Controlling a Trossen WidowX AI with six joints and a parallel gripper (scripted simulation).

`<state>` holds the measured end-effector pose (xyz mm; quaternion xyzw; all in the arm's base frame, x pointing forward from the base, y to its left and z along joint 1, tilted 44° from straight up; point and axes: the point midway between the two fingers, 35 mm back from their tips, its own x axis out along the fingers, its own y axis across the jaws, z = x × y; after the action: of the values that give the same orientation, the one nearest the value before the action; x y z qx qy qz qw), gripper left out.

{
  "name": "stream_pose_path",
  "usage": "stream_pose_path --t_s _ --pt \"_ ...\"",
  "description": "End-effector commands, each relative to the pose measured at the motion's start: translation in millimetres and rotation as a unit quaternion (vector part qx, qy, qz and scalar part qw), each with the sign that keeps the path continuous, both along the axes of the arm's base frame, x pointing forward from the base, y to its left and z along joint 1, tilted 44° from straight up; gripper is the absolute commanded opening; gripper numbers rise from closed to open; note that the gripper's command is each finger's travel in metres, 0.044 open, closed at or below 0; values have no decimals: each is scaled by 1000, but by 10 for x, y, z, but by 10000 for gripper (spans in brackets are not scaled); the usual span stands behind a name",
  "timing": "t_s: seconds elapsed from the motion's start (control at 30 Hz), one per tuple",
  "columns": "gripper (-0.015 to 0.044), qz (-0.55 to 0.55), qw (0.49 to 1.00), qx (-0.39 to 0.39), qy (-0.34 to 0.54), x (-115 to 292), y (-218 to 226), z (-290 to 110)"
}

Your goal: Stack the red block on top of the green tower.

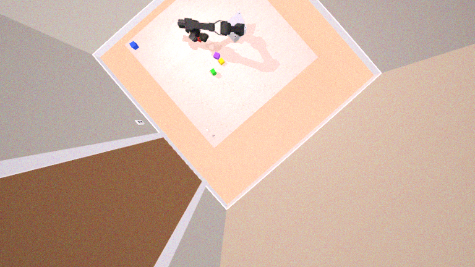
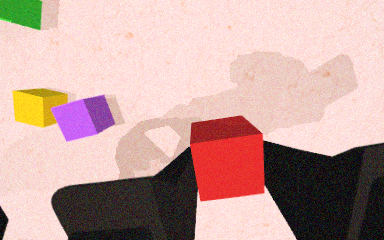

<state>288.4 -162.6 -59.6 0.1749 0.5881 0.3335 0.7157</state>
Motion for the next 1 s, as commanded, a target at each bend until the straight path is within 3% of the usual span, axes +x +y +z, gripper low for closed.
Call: stream_pose_path --t_s 0.0,0.23,0.97 --pt "0 4 1000 -5 -3 7 -35 46" --pt "0 4 1000 -8 -2 77 15 118" --pt "0 0 1000 -14 -3 952 1180 1338"
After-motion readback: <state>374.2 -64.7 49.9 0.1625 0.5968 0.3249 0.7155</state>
